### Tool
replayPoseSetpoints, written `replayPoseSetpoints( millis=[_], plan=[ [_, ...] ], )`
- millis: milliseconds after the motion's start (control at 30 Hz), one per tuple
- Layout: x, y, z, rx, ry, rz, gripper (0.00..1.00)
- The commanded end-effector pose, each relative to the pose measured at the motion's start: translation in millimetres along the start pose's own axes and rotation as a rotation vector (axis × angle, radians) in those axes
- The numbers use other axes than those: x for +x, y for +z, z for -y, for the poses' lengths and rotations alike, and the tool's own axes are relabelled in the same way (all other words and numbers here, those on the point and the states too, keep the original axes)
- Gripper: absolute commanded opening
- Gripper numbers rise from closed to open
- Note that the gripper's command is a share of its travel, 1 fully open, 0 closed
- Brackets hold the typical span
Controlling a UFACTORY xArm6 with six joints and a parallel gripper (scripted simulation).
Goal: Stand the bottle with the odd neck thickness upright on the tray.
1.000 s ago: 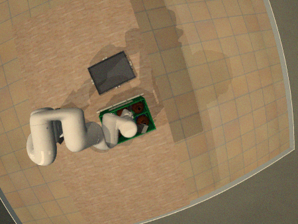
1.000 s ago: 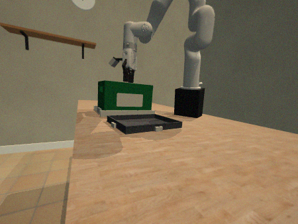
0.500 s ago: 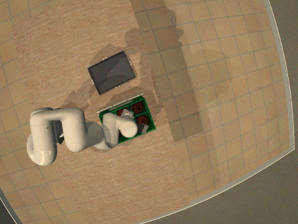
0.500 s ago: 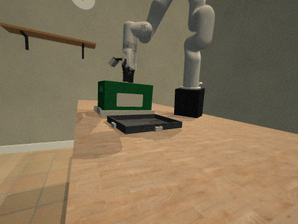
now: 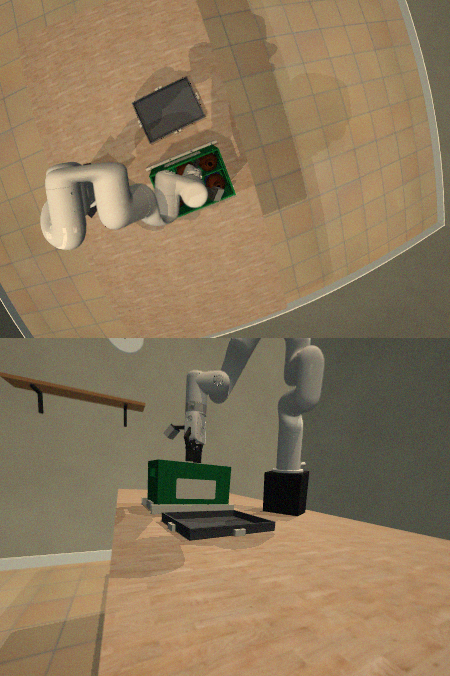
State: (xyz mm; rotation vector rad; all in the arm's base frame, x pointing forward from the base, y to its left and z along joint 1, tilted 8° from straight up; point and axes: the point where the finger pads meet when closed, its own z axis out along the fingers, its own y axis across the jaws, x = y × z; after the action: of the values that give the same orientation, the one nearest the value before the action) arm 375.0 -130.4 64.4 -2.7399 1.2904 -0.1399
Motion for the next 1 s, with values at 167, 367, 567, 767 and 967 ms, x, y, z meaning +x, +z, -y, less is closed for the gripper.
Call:
replayPoseSetpoints(
  millis=[167, 367, 567, 767, 967],
  plan=[
    [1.2, 0.4, 0.7, 0.002, 0.0, -0.003, 0.65],
    [1.2, 4.0, 0.7, 0.002, 0.0, -0.003, 0.65],
    [1.3, 9.9, 0.8, 0.002, 0.0, -0.003, 0.65],
    [1.3, 14.7, 0.8, 0.002, 0.0, -0.003, 0.65],
    [1.3, 22.3, 0.8, 0.002, 0.0, -0.003, 0.65]
  ],
)
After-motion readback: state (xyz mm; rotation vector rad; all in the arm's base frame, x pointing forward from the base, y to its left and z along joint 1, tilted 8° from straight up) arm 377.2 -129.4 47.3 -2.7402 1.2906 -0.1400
